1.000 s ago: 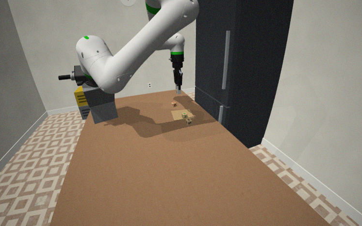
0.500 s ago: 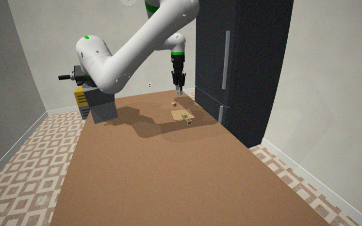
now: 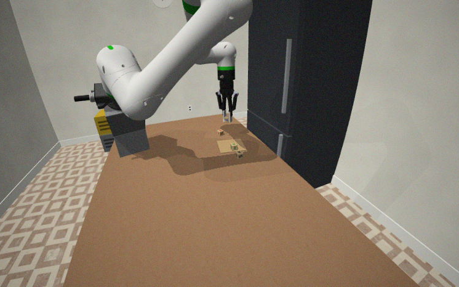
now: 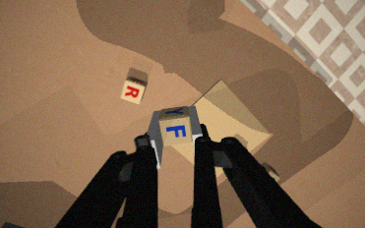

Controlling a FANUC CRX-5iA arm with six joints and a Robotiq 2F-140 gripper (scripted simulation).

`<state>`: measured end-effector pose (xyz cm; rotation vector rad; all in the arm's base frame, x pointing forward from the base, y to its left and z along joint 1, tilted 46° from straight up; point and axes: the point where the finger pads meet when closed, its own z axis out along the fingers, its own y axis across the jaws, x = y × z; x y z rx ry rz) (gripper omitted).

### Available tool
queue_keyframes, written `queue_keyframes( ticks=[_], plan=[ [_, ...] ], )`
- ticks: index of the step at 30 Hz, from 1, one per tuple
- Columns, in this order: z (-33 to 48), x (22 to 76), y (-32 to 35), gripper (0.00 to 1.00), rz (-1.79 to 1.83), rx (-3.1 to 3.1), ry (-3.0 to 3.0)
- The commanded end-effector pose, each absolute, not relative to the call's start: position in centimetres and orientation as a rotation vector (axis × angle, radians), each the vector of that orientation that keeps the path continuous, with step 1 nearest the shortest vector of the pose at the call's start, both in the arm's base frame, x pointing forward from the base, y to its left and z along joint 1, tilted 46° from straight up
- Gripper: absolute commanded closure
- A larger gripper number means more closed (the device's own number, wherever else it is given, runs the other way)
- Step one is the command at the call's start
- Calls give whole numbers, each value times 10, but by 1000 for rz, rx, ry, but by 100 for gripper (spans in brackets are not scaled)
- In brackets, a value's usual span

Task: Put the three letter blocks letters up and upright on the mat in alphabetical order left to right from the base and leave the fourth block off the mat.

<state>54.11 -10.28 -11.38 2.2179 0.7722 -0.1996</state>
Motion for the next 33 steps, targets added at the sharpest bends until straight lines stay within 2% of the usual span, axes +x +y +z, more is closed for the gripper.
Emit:
queue_keyframes(
  ticks=[1,24,33],
  plan=[
    [-108,538,-109,84,-274,2174,926],
    [-83,519,-137,84,-542,1868,1528],
    [-80,517,-140,84,-569,1827,1587]
  ],
)
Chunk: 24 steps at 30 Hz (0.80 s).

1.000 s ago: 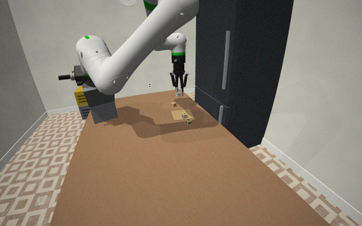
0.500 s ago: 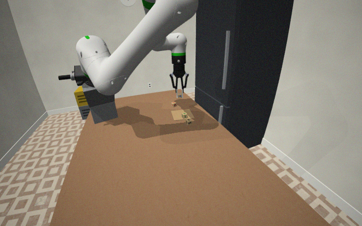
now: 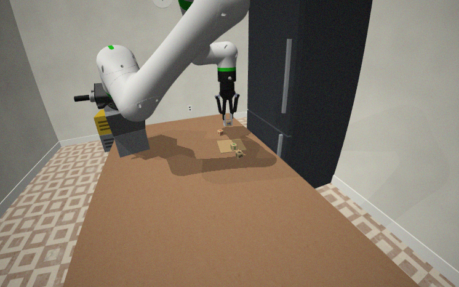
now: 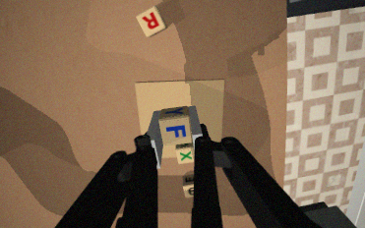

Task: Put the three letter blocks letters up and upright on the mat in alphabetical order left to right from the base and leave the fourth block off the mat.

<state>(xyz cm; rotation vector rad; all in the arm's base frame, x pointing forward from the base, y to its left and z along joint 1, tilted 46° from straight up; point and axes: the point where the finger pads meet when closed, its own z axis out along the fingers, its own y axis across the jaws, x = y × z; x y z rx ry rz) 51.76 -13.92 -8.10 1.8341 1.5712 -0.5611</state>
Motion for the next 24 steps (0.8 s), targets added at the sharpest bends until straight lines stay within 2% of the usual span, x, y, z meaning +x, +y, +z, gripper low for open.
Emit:
queue_keyframes(
  ticks=[1,24],
  plan=[
    [-80,517,-140,84,-569,1827,1587],
    [-95,519,-155,84,-570,1827,1587]
  ],
)
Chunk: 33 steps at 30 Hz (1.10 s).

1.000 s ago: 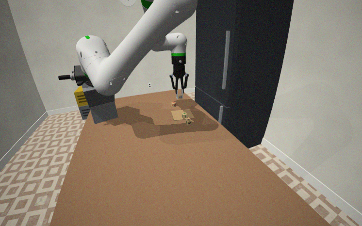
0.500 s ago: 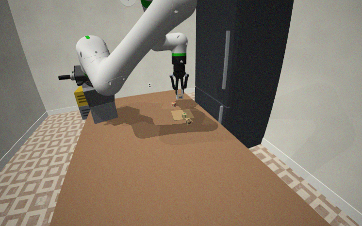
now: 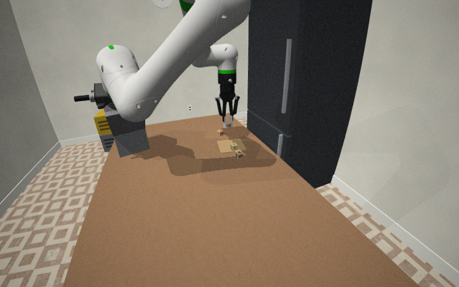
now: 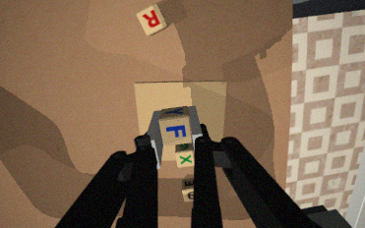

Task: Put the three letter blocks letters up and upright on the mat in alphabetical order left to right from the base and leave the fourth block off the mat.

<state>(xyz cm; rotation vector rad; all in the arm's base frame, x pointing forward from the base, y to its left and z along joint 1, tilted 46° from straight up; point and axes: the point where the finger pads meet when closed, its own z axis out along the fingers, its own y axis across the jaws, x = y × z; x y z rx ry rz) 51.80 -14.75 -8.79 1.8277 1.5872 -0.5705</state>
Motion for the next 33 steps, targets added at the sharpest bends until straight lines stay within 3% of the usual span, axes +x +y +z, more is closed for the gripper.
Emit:
queue_keyframes(
  ticks=[1,33],
  plan=[
    [-98,520,-158,84,-570,1827,1587],
    [-147,526,-208,84,-570,1827,1587]
  ],
)
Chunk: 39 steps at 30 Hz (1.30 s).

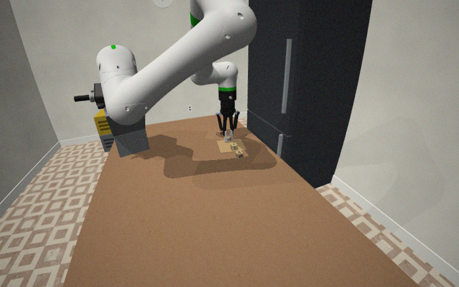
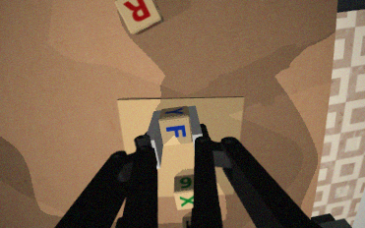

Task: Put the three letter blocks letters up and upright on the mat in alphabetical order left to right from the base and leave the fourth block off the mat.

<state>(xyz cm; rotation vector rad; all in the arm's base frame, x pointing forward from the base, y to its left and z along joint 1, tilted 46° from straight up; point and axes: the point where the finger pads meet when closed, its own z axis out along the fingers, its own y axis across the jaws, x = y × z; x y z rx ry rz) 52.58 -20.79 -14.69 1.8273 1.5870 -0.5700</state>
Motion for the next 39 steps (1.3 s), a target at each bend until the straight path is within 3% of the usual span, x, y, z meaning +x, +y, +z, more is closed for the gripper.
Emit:
queue_keyframes(
  ticks=[1,39],
  plan=[
    [-147,526,-208,84,-570,1827,1587],
    [-150,526,-210,84,-570,1827,1587]
  ],
)
